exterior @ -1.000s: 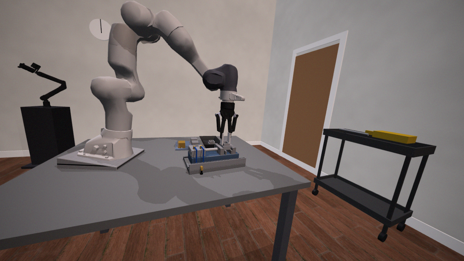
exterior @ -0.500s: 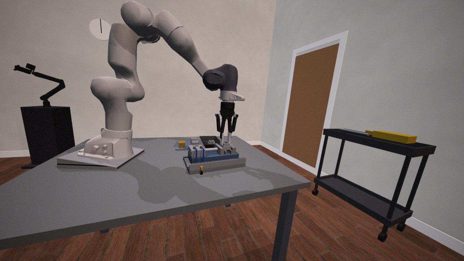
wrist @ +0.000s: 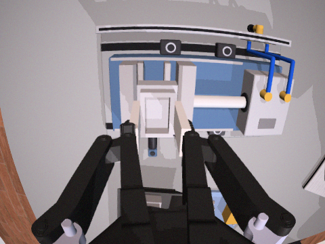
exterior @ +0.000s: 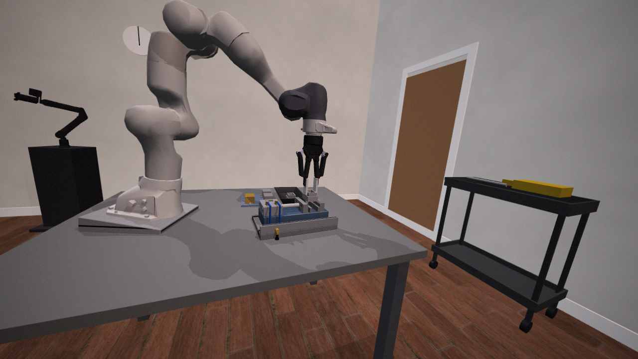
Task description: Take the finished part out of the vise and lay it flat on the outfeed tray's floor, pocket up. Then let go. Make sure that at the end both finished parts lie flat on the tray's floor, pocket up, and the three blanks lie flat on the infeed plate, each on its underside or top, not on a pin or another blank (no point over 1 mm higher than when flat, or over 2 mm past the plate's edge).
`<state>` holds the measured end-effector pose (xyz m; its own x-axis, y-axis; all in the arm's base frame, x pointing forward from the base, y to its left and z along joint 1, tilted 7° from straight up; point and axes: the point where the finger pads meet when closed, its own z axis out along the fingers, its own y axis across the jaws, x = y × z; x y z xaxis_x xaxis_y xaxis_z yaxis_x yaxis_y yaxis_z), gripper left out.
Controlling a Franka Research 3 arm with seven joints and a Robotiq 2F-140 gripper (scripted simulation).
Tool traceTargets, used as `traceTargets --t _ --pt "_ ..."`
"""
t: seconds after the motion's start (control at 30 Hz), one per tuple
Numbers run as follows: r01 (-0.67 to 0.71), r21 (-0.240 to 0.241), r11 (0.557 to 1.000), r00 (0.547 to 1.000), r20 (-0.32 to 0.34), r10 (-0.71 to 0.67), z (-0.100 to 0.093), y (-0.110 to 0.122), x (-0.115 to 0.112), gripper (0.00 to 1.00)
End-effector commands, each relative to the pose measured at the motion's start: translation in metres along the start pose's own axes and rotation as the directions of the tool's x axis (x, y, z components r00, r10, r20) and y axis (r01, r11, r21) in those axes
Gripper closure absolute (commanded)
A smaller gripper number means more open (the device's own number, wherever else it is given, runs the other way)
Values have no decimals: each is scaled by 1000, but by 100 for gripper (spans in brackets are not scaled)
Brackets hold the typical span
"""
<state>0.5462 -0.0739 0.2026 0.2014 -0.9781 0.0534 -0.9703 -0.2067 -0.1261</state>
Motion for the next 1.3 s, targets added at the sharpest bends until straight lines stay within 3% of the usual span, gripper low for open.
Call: traceTargets --t 0.0,0.4,0.87,1.07,1.13,1.2,1.27 --pt "2 -5 1000 1000 5 -2 -5 1 -2 100" --pt "2 -5 1000 1000 5 -2 -23 1 -2 100" --pt "0 -6 1000 1000 5 0 -25 -1 -7 100" --pt "-18 -14 1000 1000 1 18 -22 -21 -64 100" --pt "-18 -14 1000 1000 1 18 -22 -21 -64 100" --pt "-30 -16 999 1000 -1 30 -21 -30 -102 100" --pt "-36 -17 999 999 -3 36 -21 -34 -122 100"
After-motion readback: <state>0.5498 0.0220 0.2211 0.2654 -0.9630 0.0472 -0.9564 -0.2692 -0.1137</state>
